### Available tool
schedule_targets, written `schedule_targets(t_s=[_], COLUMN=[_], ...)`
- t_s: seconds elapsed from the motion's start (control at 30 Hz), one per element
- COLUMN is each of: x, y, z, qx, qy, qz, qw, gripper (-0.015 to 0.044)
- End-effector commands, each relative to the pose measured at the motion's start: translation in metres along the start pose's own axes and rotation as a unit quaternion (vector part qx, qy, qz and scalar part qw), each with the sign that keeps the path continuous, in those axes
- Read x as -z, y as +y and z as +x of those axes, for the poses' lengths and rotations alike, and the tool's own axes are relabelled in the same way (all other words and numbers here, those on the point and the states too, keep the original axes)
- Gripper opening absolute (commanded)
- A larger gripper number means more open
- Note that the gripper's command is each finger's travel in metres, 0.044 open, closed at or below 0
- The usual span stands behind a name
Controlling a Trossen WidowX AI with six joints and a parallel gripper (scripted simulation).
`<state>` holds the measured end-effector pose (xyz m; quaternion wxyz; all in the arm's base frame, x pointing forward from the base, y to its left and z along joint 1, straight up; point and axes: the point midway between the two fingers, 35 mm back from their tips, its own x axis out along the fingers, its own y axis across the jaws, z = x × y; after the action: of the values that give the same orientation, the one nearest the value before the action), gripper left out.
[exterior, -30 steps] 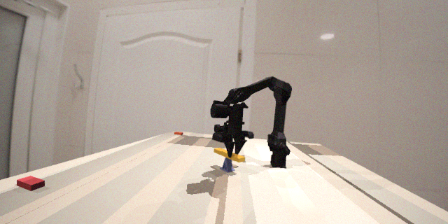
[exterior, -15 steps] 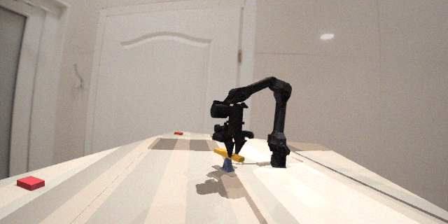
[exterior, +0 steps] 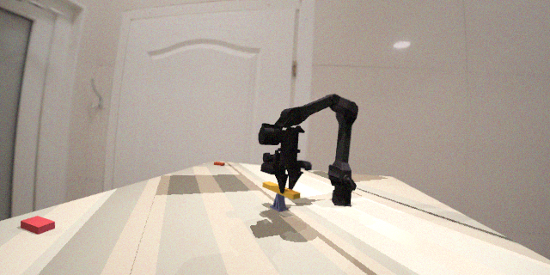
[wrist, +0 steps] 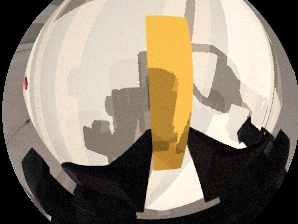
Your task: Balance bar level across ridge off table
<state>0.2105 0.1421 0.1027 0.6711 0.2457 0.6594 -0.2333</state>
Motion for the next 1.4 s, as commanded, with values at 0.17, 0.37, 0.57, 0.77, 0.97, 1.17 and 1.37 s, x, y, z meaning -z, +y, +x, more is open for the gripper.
schedule_targets(t_s=[0.17,0.37,0.57,0.77,0.97,1.17,1.37], x=[0.0000,0.0000,0.0000,0.0000,0.0000,0.0000,0.0000], y=[0.0000,0.0000,0.0000,0.0000,0.0000,0.0000,0.0000], z=[0.0000,0.0000,0.0000,0.0000,0.0000,0.0000,0.0000], qx=[0.000,0.000,0.000,0.000,0.000,0.000,0.000], qy=[0.000,0.000,0.000,0.000,0.000,0.000,0.000], qz=[0.000,0.000,0.000,0.000,0.000,0.000,0.000], qw=[1.000,1.000,1.000,1.000,1.000,1.000,1.000], gripper=[0.0167,0.0169,0.0170,0.0171,0.0172,0.0173,0.0185])
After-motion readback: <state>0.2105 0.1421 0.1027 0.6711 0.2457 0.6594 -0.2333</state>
